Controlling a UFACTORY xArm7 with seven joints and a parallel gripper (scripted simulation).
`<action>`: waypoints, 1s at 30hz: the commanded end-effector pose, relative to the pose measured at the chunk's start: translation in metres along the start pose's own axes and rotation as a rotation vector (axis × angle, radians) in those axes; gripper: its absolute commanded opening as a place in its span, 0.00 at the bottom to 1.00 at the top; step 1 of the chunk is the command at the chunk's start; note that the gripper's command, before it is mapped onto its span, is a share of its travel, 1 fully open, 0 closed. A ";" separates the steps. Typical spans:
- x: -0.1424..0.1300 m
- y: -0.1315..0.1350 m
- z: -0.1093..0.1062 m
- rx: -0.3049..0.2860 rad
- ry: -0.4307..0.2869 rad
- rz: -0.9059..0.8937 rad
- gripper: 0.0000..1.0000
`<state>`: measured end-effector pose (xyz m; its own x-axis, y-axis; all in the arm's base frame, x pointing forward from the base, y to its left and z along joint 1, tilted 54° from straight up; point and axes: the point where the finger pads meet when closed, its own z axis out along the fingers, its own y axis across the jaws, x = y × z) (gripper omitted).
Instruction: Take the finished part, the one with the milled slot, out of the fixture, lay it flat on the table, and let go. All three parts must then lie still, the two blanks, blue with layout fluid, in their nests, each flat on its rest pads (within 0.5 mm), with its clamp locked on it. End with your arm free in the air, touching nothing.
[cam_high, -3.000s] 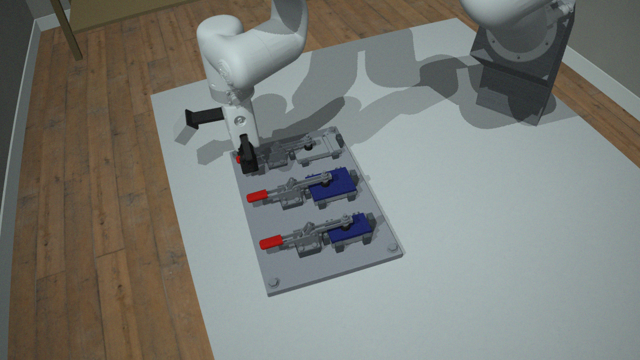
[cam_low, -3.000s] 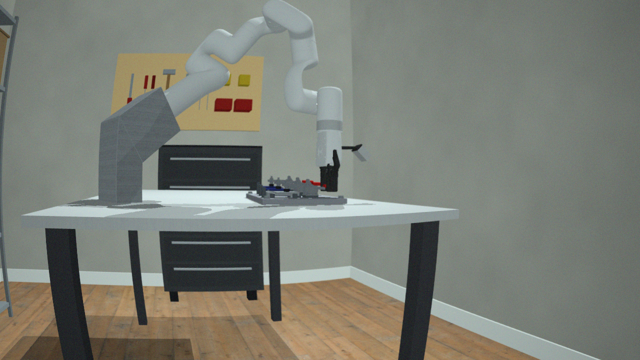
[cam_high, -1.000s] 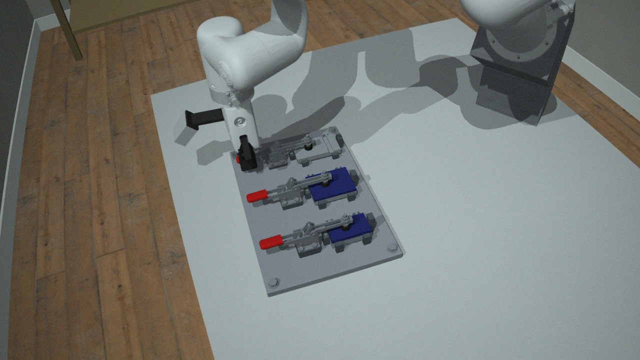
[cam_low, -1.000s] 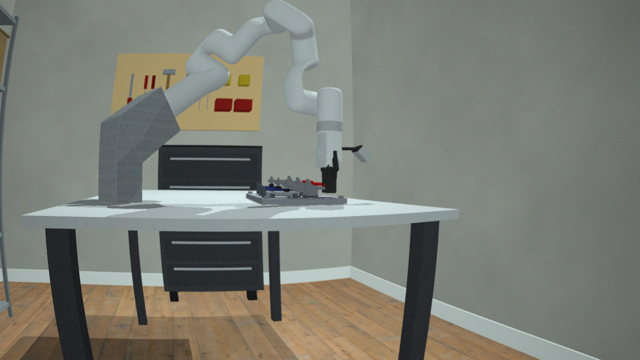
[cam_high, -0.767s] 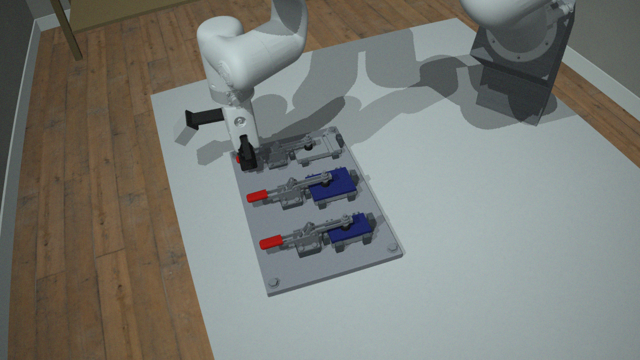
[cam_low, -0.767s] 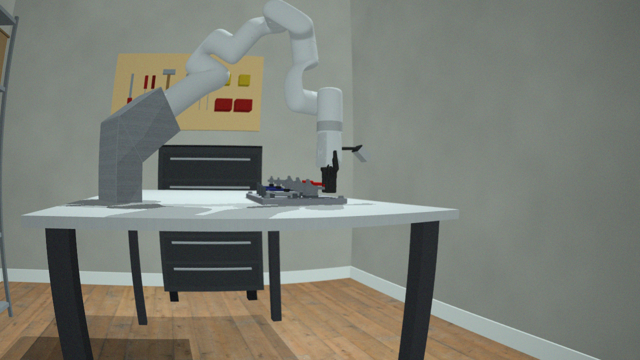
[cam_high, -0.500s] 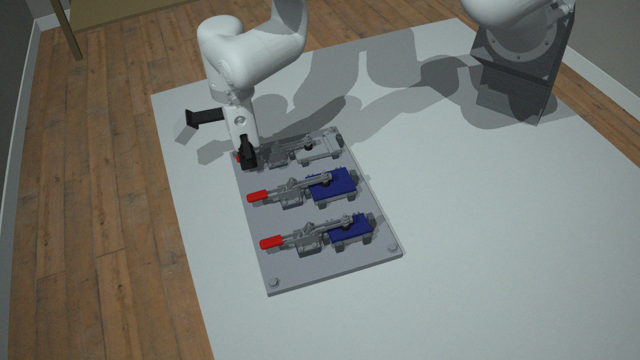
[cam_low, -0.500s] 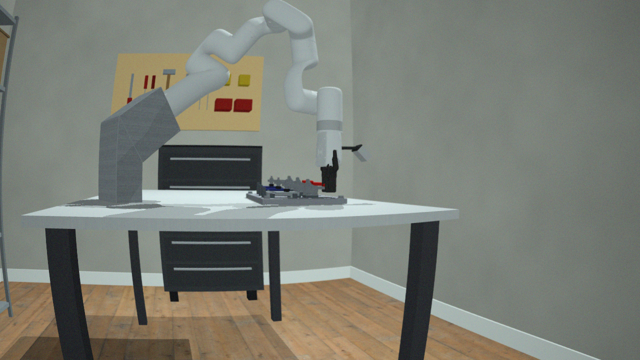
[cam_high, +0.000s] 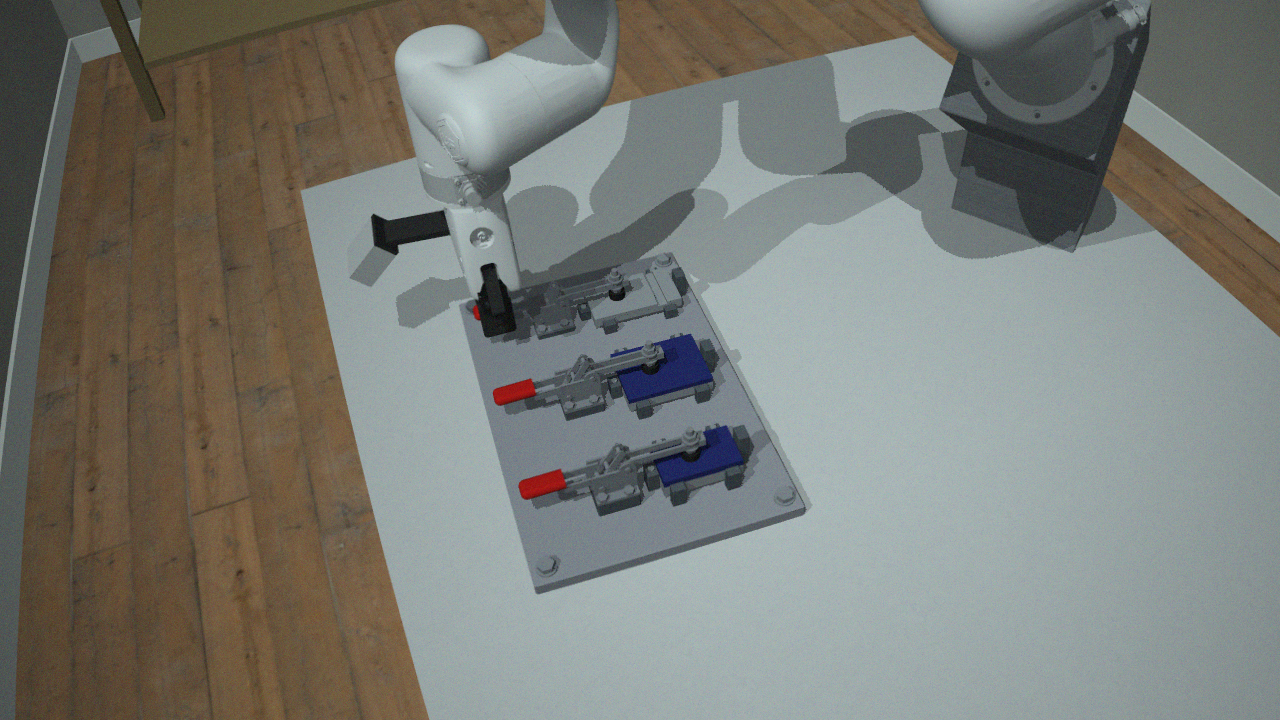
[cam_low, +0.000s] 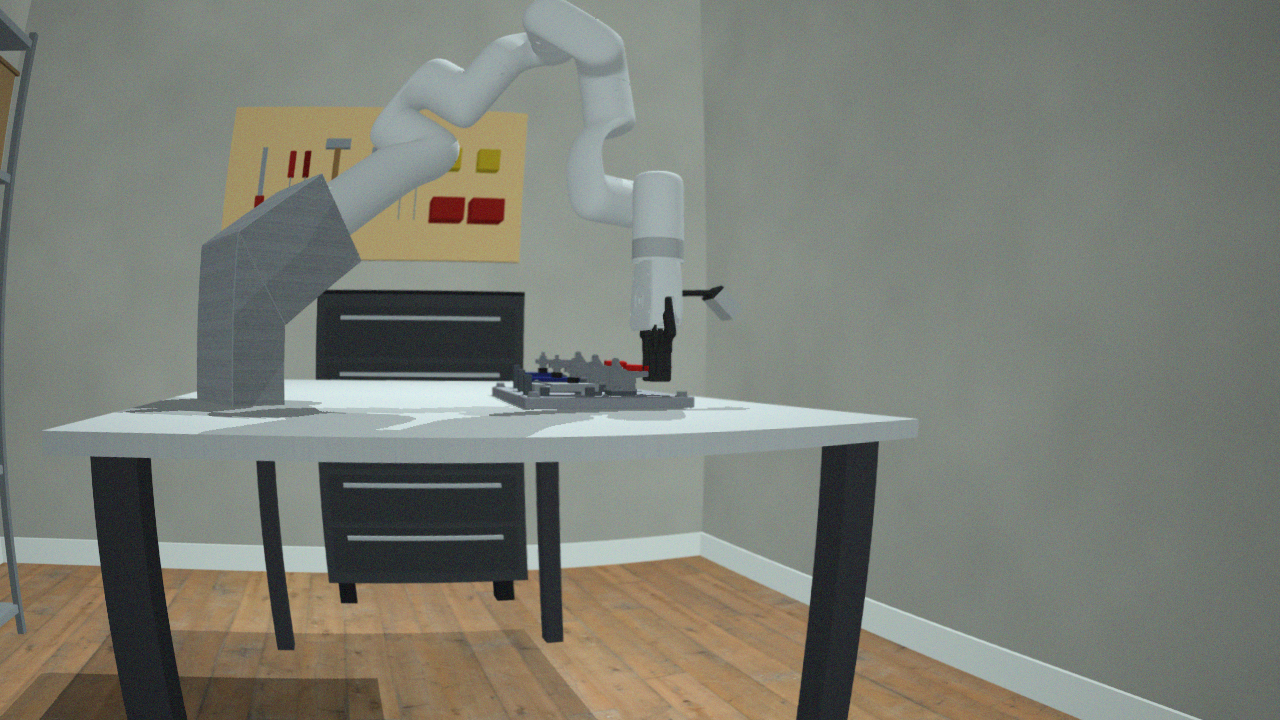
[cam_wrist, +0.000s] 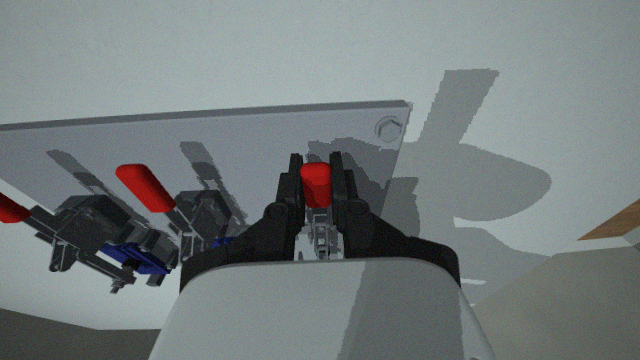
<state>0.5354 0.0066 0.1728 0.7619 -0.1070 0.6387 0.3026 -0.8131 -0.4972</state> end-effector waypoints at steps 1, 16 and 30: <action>-0.001 0.001 -0.003 -0.002 0.002 0.001 0.00; -0.006 0.001 -0.010 -0.002 0.002 0.001 0.00; -0.012 0.001 -0.017 -0.002 0.002 0.001 0.00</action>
<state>0.5202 -0.0003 0.1748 0.7614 -0.1069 0.6394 0.3030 -0.8132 -0.4968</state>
